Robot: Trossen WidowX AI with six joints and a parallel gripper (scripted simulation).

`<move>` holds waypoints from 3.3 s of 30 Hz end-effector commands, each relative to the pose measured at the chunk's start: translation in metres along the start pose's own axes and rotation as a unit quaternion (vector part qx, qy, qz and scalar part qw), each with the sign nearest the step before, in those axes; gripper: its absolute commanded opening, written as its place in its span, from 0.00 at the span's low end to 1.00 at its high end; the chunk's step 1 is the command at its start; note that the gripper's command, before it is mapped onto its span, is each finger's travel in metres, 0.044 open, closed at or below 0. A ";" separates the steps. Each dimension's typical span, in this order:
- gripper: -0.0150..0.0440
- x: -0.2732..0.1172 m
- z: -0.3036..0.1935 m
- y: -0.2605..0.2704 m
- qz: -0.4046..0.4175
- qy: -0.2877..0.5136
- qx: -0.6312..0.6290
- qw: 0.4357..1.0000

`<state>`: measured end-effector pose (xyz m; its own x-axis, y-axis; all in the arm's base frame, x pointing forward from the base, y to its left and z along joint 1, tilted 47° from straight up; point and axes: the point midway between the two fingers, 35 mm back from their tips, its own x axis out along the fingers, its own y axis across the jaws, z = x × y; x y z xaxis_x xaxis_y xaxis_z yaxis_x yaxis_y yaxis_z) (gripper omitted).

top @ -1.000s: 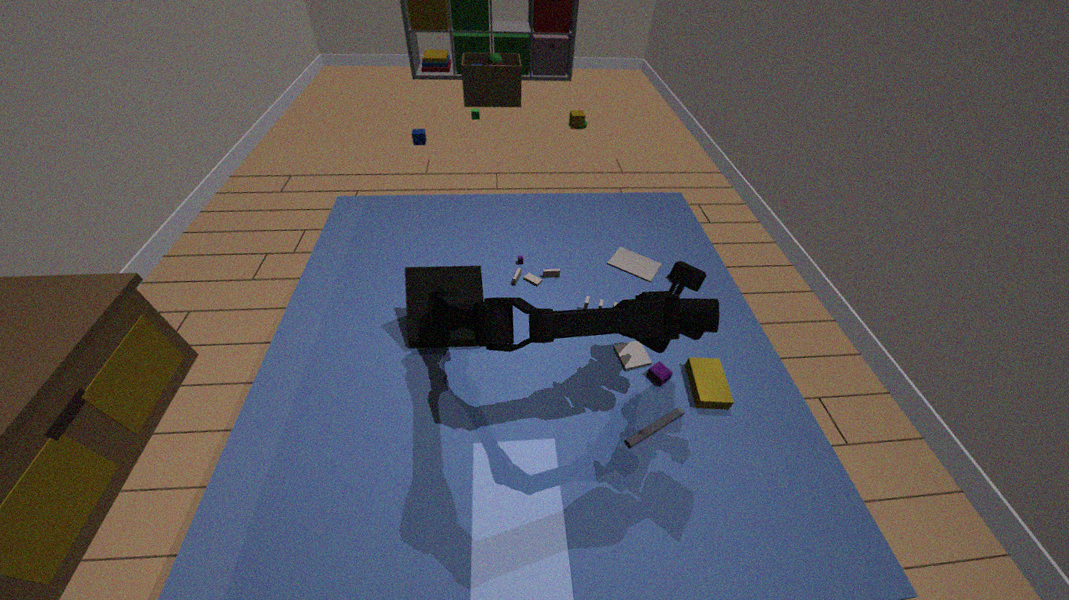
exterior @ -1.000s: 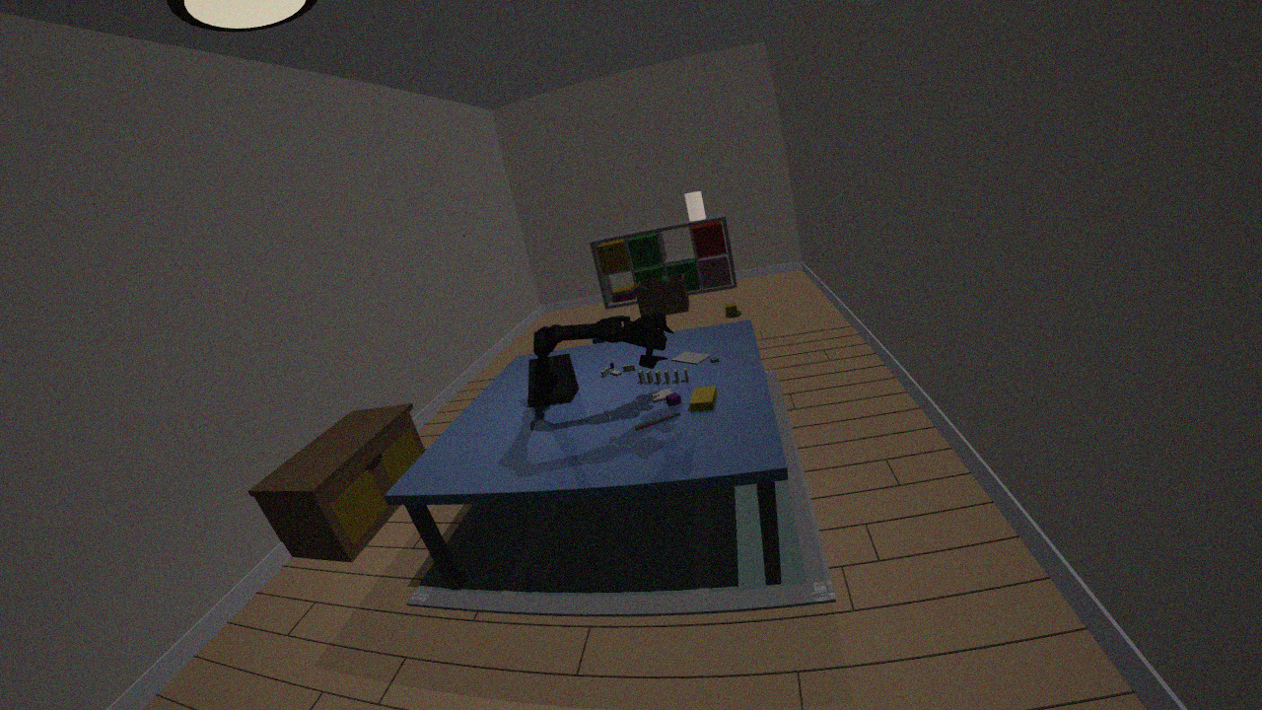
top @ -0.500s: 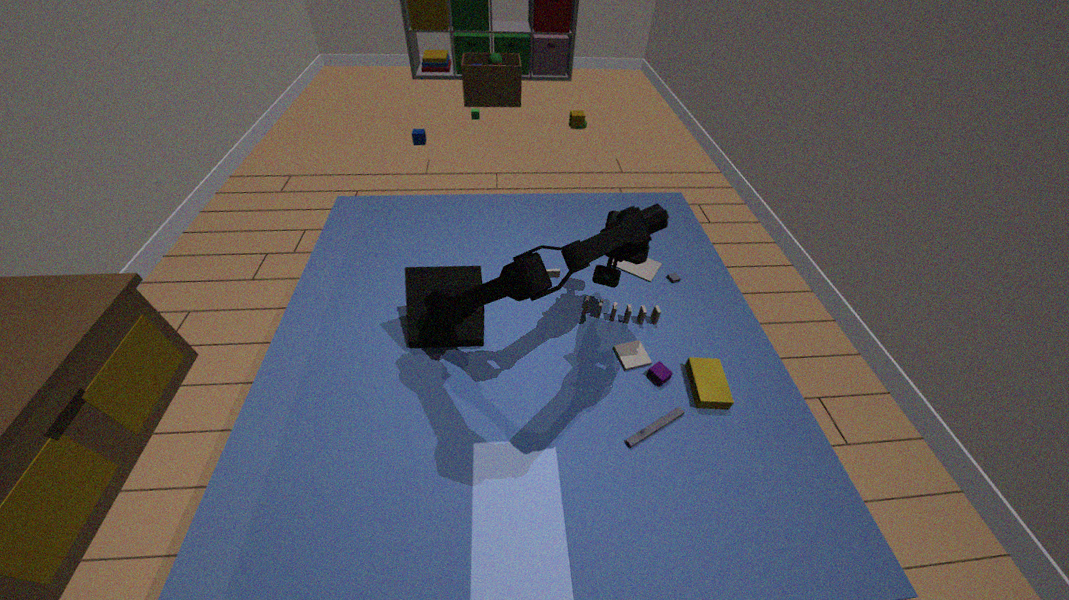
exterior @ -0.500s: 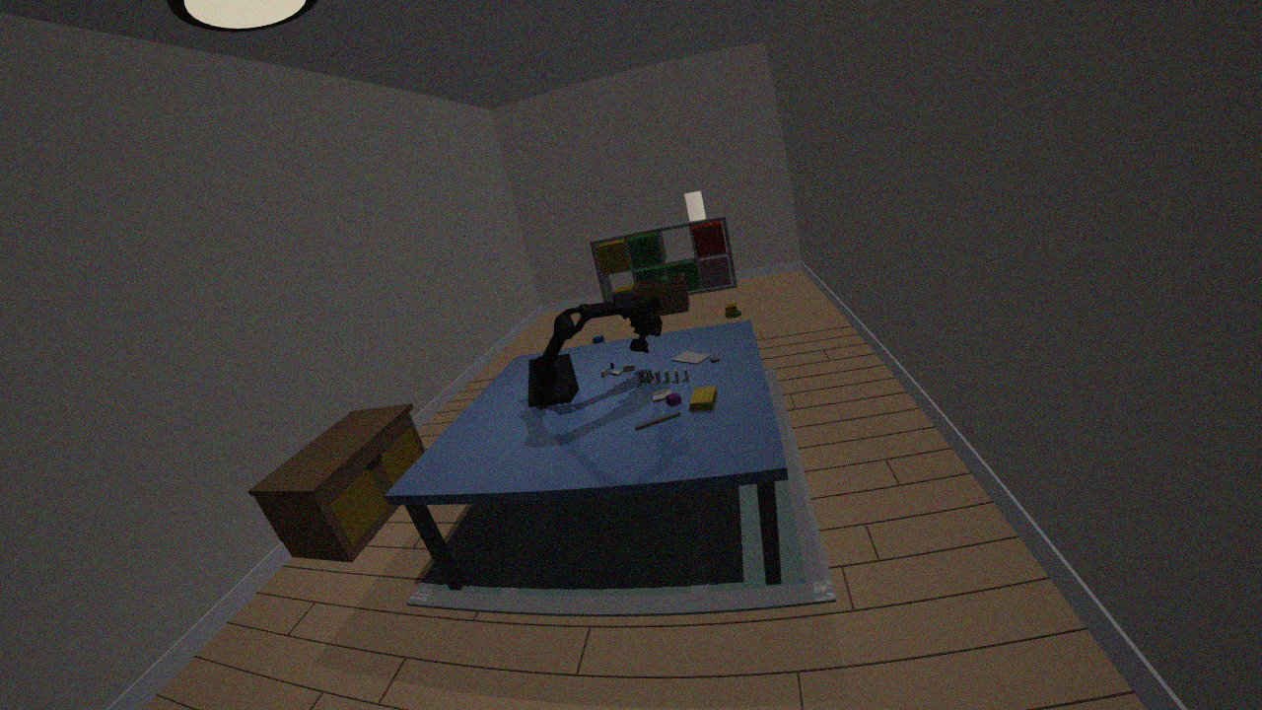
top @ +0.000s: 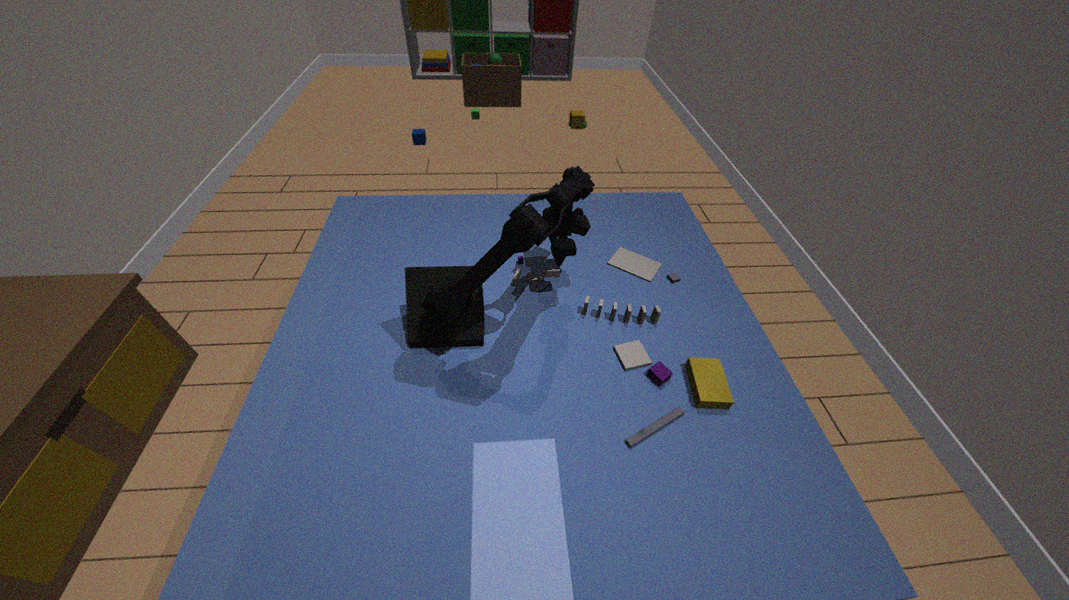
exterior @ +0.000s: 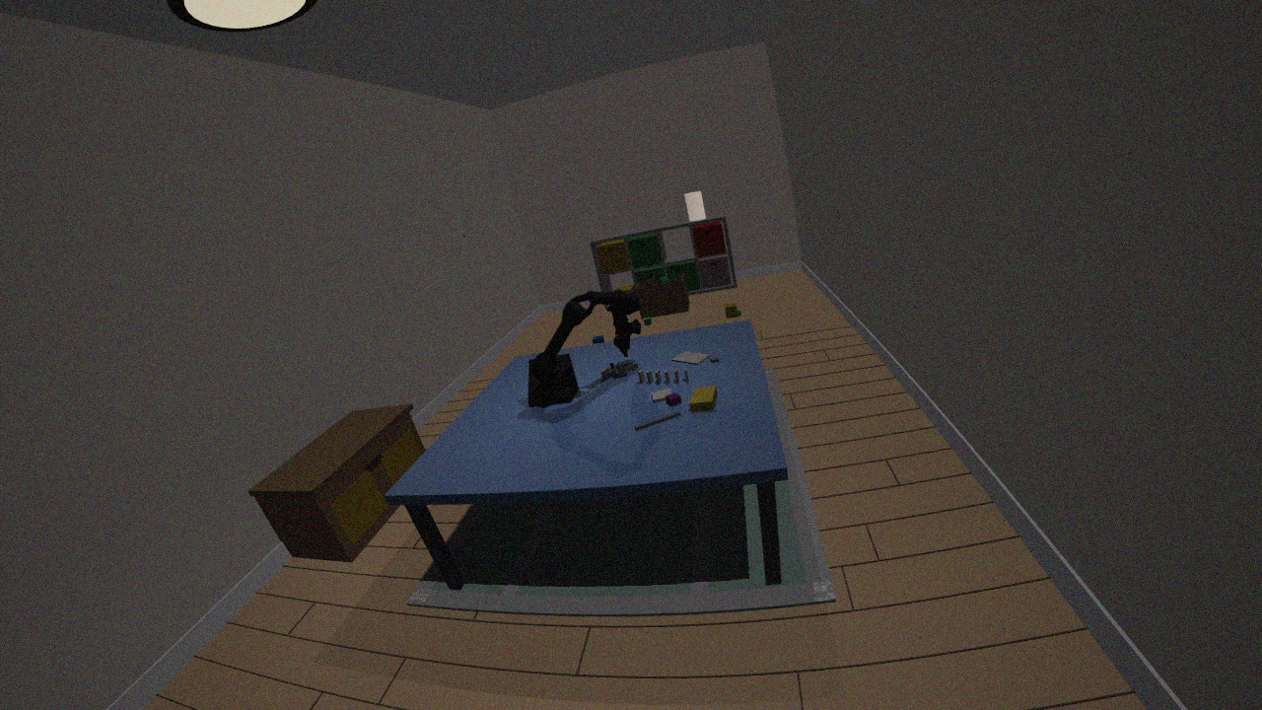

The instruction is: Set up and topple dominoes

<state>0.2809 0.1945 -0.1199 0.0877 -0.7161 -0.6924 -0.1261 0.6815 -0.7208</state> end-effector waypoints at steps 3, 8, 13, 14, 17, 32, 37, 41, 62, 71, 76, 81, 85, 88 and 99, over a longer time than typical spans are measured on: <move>1.00 0.006 0.008 -0.006 -0.001 -0.004 0.014 1.000; 1.00 0.057 0.009 -0.006 -0.002 -0.004 0.014 1.000; 1.00 0.064 0.009 -0.005 -0.002 -0.004 0.014 1.000; 1.00 0.064 0.009 -0.004 -0.002 -0.004 0.014 1.000; 1.00 0.066 0.009 -0.004 -0.002 -0.004 0.014 1.000; 0.91 0.079 0.009 -0.005 -0.003 -0.004 0.014 1.000; 0.69 0.079 0.009 -0.005 -0.003 -0.004 0.014 1.000; 0.51 0.079 0.009 -0.005 -0.003 -0.004 0.014 1.000; 0.30 -0.006 0.009 0.003 -0.001 -0.004 0.014 1.000; 0.30 -0.077 0.010 0.009 0.000 -0.004 0.013 1.000; 0.30 -0.077 0.010 0.009 0.000 -0.004 0.013 1.000; 0.30 -0.086 0.017 -0.042 0.002 -0.004 -0.056 0.998; 0.30 -0.090 0.017 -0.102 0.002 -0.004 -0.135 0.991; 0.30 -0.089 0.010 -0.145 0.000 -0.004 -0.194 0.981; 0.30 -0.076 -0.021 -0.230 -0.006 0.000 -0.317 0.948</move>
<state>0.2856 0.0914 0.0981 0.0842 -0.7211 -0.6877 -0.6692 0.4705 -0.5752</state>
